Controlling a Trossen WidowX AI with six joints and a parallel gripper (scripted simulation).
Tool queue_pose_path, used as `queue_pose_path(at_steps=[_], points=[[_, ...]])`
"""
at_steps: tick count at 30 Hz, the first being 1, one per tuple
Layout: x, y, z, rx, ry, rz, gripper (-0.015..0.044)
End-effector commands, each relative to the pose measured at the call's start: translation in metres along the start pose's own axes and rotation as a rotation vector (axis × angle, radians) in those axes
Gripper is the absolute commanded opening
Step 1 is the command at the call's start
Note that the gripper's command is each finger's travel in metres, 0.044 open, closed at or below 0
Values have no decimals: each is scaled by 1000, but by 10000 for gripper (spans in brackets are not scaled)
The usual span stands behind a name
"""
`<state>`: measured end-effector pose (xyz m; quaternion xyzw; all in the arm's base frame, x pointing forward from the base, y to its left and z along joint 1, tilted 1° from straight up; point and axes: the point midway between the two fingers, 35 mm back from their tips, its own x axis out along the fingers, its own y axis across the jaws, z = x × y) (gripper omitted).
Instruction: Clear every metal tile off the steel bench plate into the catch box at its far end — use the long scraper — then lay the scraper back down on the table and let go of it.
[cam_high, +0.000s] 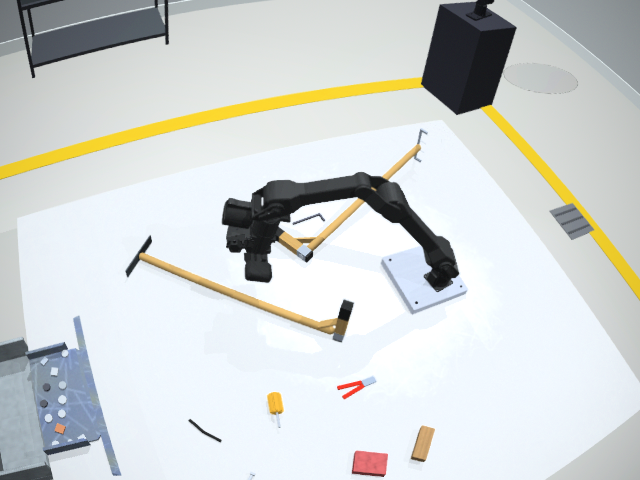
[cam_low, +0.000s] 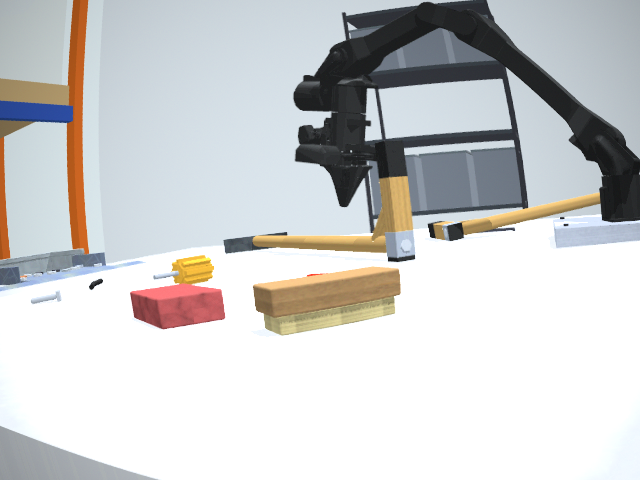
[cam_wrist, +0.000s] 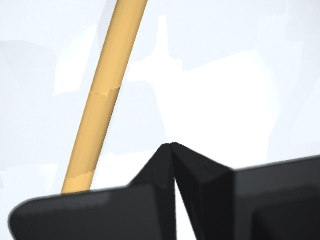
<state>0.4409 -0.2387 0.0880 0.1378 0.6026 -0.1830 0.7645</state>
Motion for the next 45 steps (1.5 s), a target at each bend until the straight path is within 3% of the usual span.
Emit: queue_pose_path(at_steps=[1,27,45], points=[[11,1,-4,8,8,3,0],[57,1,-22,34,9,2,0],[59,13,-13,35,5,3,0]])
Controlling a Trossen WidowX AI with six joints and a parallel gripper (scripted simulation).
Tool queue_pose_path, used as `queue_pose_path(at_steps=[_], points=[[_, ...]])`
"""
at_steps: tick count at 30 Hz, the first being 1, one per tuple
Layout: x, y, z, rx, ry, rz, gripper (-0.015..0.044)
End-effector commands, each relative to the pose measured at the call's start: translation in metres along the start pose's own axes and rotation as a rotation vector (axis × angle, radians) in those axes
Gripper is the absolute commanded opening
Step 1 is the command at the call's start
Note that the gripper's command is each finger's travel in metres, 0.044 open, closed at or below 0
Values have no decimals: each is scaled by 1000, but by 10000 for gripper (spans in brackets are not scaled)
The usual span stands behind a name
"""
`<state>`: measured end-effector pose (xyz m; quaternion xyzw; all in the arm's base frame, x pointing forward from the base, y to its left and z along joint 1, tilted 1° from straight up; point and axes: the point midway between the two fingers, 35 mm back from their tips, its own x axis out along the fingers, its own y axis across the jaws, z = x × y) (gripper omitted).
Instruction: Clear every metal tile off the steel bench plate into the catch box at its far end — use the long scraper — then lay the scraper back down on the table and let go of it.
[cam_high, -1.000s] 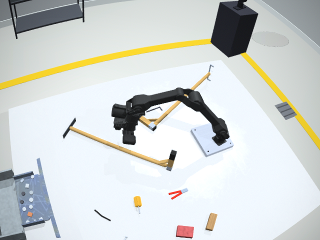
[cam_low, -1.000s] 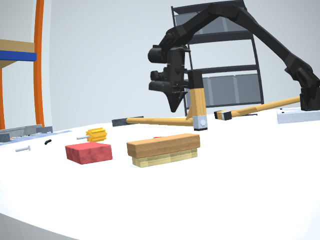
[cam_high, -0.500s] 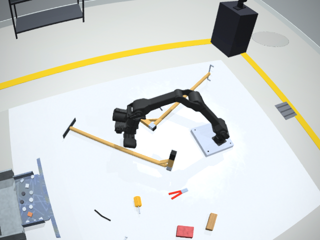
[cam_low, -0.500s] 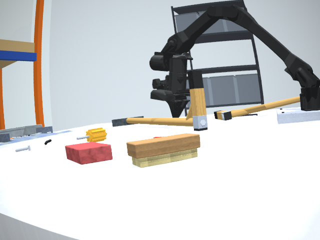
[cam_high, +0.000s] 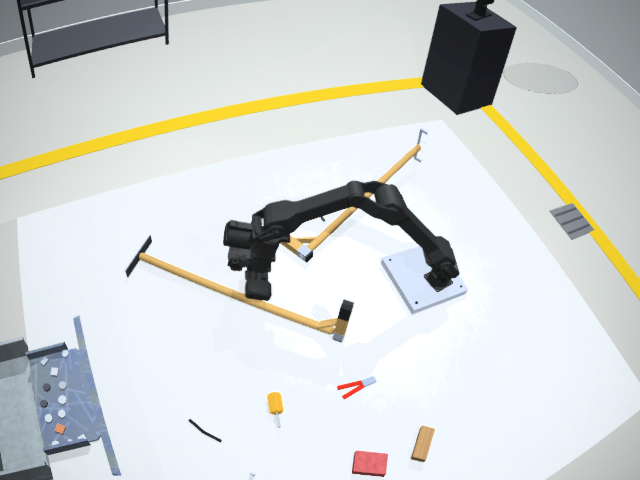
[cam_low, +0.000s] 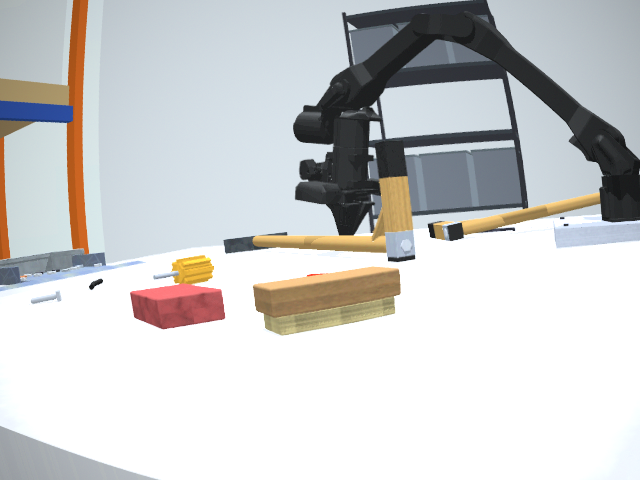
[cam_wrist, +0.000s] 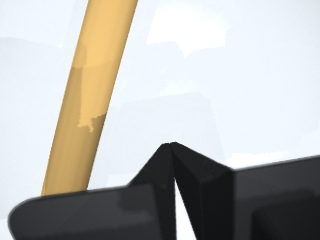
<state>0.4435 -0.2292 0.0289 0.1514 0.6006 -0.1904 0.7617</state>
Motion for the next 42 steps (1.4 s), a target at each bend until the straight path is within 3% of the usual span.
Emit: queue_pose_path(at_steps=[1,42], points=[[2,3,3,4,1,-1,0],[5,39,23,6,-11,3,0]])
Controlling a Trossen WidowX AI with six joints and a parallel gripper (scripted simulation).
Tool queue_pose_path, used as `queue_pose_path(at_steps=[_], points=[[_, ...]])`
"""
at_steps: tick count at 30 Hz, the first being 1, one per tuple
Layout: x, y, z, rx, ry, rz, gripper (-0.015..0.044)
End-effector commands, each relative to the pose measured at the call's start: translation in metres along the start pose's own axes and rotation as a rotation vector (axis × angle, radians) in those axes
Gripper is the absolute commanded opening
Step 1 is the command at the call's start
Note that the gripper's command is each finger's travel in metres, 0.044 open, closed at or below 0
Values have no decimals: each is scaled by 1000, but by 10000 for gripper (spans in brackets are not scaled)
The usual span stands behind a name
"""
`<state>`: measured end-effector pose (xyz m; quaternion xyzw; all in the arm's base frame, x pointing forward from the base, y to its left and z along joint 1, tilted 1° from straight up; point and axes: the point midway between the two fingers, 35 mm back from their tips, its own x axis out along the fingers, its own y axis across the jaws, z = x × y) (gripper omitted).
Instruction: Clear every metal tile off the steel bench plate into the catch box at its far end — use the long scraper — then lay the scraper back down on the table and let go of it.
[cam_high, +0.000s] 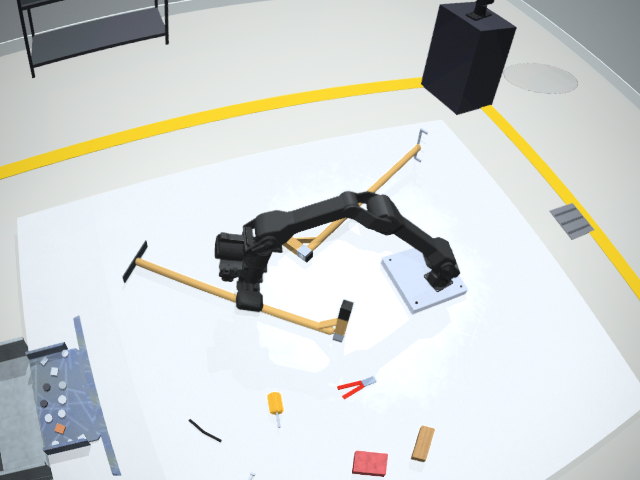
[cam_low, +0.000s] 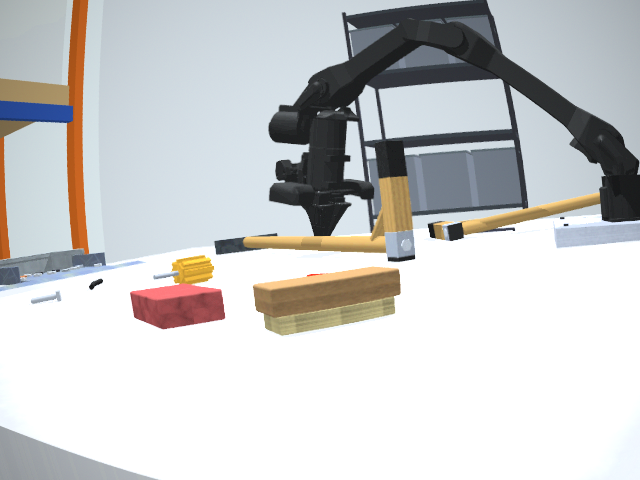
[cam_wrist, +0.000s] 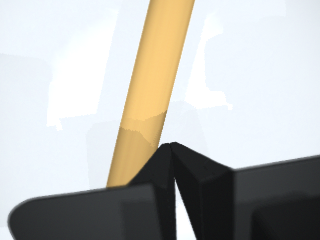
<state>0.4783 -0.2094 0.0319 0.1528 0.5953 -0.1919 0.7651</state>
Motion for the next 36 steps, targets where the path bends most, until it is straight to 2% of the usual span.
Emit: queue_pose_path(at_steps=[1,36], points=[[3,6,2,1,1,0,0],[6,38,15,3,-10,5,0]])
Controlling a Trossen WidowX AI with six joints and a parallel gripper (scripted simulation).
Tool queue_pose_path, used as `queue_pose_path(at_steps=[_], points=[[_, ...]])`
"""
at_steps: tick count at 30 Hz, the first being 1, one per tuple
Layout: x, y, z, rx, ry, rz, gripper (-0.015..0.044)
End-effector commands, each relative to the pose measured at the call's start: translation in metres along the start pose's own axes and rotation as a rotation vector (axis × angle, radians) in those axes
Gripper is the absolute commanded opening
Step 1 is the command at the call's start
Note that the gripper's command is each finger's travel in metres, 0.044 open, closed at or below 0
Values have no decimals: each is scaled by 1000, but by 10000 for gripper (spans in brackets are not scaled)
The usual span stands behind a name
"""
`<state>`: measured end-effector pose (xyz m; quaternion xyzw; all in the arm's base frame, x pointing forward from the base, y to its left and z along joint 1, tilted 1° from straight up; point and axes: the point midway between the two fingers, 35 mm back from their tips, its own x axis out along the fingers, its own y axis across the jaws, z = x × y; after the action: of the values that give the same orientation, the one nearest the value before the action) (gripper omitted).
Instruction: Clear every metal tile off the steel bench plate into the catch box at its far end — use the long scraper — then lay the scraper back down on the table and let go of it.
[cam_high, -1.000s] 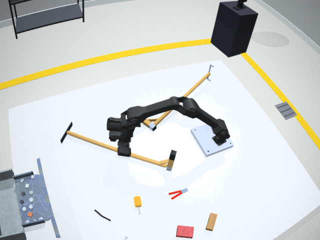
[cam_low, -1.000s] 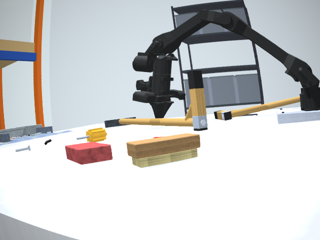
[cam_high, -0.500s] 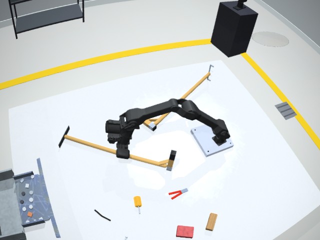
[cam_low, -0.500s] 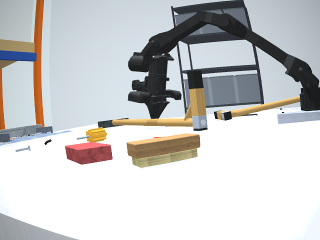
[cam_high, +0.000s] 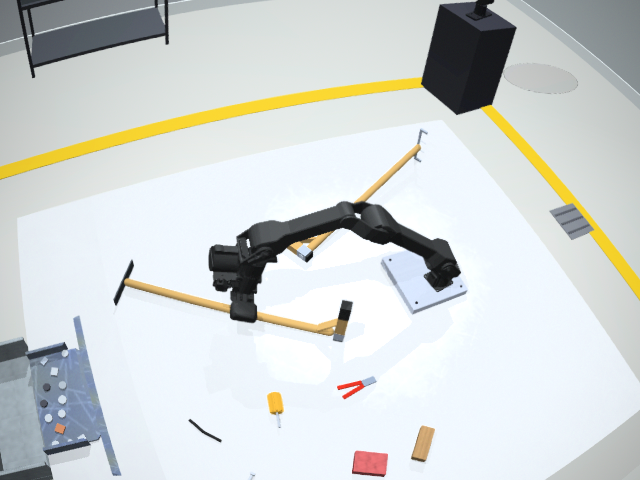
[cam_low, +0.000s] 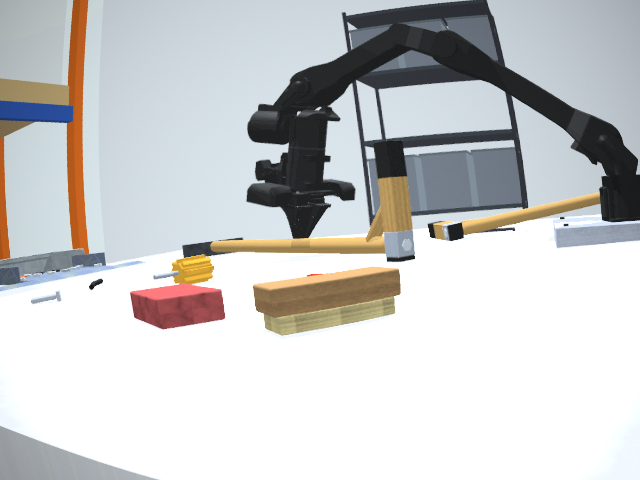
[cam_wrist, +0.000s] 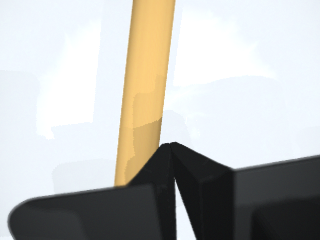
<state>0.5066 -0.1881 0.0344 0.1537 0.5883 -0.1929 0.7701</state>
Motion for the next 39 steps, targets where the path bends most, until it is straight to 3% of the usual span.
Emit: queue_pose_path(at_steps=[1,31,39], points=[[5,7,0,-1,6,2,0],[7,36,7,1,-3,7,0],[-22,29,13,3,-36,9,0]])
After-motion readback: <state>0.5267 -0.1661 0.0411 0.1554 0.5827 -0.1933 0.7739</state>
